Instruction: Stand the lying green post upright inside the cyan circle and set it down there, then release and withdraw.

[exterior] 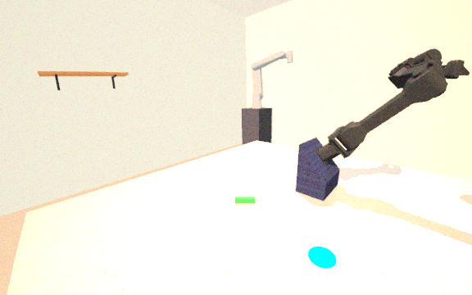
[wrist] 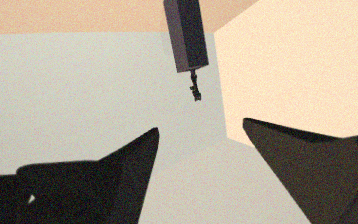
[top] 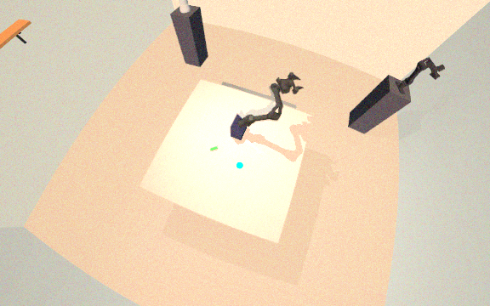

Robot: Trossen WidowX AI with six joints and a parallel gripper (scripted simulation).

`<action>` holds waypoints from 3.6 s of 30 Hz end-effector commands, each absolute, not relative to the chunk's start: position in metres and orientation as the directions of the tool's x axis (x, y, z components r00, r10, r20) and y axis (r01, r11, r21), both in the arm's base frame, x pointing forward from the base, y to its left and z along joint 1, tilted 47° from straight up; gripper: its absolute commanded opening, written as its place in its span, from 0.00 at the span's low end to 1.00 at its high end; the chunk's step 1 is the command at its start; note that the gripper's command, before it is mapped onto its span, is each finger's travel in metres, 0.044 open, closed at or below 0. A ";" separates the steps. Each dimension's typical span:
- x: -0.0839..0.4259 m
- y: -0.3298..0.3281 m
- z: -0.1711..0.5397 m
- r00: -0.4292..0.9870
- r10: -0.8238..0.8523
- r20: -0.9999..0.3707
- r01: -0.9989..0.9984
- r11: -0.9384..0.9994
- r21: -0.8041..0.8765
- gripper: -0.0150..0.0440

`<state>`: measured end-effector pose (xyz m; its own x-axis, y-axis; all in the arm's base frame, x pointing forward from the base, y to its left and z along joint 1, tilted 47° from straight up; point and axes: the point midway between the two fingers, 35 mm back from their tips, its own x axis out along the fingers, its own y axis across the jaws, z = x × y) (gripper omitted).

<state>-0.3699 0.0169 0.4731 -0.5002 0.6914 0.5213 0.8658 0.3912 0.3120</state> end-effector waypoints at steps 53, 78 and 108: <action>-0.318 -0.453 0.261 -0.794 -0.607 -0.039 0.213 -0.338 0.917 0.65; -0.097 -0.546 0.102 -0.252 -0.787 -0.563 0.580 -0.589 0.563 0.65; 0.164 -0.436 -0.042 0.258 -0.214 -0.942 0.955 -0.089 0.282 0.65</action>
<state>0.1409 -0.4575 -0.0303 0.2294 -0.3060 -0.9240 0.9421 -0.1689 0.2898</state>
